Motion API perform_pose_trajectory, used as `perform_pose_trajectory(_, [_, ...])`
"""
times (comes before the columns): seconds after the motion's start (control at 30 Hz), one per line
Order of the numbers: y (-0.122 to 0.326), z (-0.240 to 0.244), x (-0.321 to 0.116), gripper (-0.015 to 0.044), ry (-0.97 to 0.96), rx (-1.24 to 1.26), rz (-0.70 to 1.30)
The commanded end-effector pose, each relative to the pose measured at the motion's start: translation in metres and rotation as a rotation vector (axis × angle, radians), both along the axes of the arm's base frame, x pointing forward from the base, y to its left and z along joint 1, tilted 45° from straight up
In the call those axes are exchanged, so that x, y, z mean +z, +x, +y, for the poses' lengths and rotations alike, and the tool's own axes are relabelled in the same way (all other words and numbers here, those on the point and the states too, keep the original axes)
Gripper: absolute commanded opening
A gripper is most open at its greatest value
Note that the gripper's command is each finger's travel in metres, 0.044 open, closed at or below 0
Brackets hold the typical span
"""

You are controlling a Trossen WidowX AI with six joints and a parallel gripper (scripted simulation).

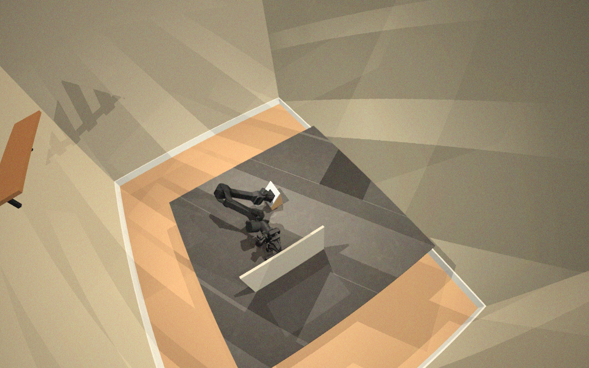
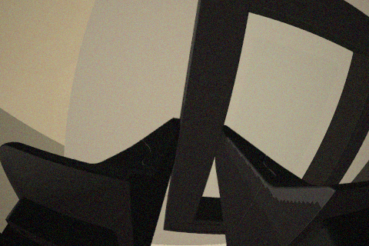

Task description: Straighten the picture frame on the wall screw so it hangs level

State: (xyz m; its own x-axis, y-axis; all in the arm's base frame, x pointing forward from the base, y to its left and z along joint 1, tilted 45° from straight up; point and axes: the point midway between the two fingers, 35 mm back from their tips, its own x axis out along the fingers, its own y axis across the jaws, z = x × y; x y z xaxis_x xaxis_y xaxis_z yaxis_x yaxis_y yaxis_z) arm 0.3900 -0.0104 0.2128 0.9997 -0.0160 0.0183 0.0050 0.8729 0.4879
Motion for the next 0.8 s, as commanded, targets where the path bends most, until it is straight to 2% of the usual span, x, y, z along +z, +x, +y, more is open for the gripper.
perform_pose_trajectory(0.0, [0.0007,0.0004,0.0011,0.0,-0.003,0.007,-0.005])
perform_pose_trajectory(0.77, [0.0008,-0.0032,-0.001,0.0,0.003,0.003,-0.003])
